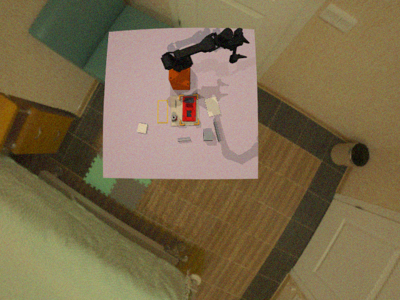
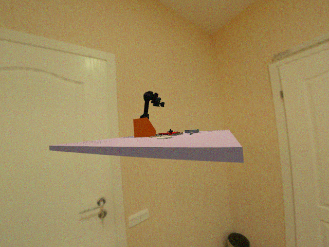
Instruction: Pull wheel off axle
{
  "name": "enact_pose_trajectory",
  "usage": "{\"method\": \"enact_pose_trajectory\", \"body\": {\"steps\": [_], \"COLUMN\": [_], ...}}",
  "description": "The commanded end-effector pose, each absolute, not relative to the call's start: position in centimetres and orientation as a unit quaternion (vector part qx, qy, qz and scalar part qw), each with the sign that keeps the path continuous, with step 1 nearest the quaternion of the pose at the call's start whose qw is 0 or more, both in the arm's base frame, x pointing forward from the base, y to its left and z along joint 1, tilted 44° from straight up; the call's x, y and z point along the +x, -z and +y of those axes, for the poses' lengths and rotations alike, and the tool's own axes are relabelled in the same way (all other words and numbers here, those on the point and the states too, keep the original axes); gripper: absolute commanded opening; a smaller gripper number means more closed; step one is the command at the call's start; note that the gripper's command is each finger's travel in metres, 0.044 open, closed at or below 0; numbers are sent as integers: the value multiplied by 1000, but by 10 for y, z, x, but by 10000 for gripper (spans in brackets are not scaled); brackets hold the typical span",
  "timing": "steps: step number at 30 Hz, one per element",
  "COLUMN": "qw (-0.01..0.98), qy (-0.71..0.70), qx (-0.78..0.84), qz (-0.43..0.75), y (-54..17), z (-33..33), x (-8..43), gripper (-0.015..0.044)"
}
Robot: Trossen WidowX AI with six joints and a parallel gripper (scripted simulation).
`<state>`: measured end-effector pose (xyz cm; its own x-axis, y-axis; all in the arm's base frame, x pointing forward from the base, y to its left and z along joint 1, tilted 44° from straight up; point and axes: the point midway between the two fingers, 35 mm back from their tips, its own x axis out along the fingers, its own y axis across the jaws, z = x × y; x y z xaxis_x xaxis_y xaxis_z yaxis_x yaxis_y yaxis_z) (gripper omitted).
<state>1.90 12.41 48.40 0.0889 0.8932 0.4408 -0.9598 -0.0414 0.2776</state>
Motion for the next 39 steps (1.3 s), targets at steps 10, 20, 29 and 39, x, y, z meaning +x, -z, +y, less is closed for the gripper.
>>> {"method": "enact_pose_trajectory", "body": {"steps": [10,20,29,39], "qw": [738,797,828,830], "qy": [-654,-600,-538,-474], "qx": [139,-36,-146,-206], "qz": [-95,-50,58,210], "y": [-470,-422,-359,-276], "z": [172,249,293,294], "x": [9,43,117,216], "gripper": [300,300,300,300]}}
